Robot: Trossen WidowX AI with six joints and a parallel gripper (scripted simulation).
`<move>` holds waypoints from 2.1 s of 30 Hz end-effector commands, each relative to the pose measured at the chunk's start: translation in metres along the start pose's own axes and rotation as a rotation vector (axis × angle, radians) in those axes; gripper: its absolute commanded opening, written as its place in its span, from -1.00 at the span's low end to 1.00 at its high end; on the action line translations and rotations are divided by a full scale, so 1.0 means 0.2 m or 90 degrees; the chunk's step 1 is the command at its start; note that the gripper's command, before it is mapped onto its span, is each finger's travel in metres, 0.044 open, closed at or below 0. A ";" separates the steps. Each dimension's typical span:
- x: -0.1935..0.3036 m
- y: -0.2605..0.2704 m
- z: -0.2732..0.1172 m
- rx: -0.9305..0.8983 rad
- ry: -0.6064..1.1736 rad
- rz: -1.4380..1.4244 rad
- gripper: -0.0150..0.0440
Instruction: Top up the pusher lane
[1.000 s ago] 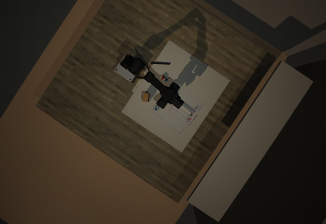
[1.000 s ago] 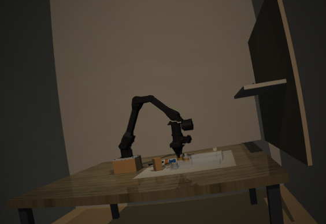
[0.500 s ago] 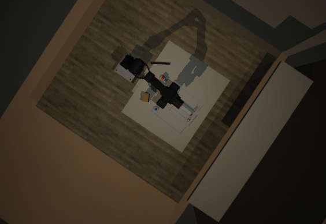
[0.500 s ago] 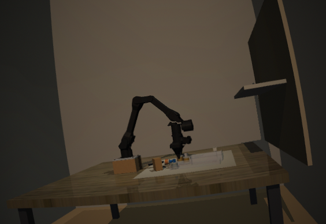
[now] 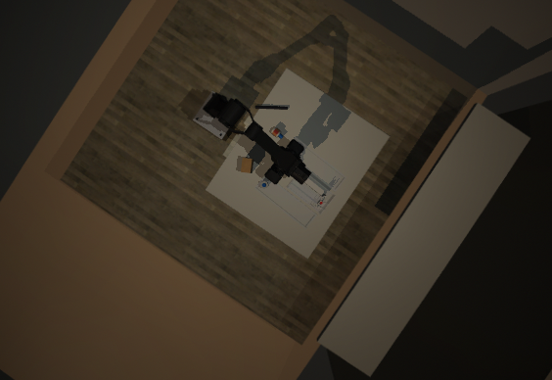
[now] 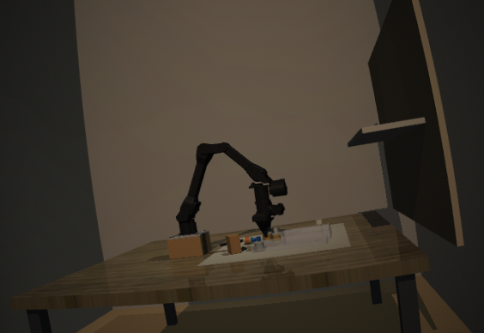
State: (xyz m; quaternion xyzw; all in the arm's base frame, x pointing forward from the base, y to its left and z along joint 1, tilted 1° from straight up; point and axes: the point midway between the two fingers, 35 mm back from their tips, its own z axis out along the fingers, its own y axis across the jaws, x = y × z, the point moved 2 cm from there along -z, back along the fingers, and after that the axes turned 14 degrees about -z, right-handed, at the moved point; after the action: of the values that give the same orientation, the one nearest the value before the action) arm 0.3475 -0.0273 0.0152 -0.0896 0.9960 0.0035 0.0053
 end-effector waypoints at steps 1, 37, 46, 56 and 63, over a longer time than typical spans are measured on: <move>-0.02 0.00 0.00 0.001 -0.014 0.002 -0.49; 0.00 0.00 0.03 0.001 -0.013 0.002 -0.49; 0.01 0.00 0.03 0.001 -0.013 0.002 -0.49; 0.01 0.01 0.03 0.001 -0.013 0.002 -0.49; 0.02 0.01 0.03 0.001 -0.013 0.002 -0.49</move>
State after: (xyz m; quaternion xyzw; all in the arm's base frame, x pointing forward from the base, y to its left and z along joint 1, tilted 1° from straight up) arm 0.3413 -0.0267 0.0081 -0.0893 0.9960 0.0028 0.0093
